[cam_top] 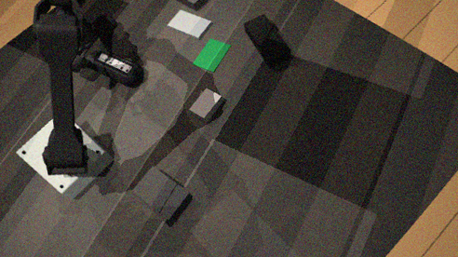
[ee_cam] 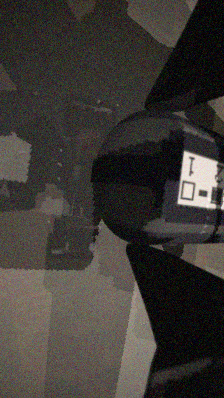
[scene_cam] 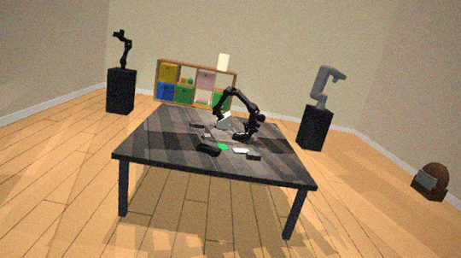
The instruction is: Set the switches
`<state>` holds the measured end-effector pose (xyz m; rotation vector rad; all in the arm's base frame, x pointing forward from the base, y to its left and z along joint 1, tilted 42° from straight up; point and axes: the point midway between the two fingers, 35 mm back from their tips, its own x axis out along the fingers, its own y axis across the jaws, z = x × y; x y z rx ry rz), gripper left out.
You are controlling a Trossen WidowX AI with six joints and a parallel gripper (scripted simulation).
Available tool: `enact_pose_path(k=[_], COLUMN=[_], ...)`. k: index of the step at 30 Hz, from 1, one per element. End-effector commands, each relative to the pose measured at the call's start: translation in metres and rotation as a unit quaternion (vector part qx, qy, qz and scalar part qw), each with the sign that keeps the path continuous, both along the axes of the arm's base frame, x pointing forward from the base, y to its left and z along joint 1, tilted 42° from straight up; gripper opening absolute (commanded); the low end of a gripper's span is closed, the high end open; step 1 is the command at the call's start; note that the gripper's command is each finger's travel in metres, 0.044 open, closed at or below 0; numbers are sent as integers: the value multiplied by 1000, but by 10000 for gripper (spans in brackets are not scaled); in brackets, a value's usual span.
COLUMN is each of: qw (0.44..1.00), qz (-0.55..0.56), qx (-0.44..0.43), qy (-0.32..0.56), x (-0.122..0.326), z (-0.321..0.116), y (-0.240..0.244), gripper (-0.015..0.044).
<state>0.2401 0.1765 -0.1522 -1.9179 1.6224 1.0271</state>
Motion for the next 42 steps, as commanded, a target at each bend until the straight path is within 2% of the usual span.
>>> enact_pose_path(k=[1, 42], qw=[1000, 1000], qz=[-1, -1], qx=[3, 3], qy=[-3, -3], x=[1, 4], z=[5, 38], y=[4, 11], gripper=[336, 336])
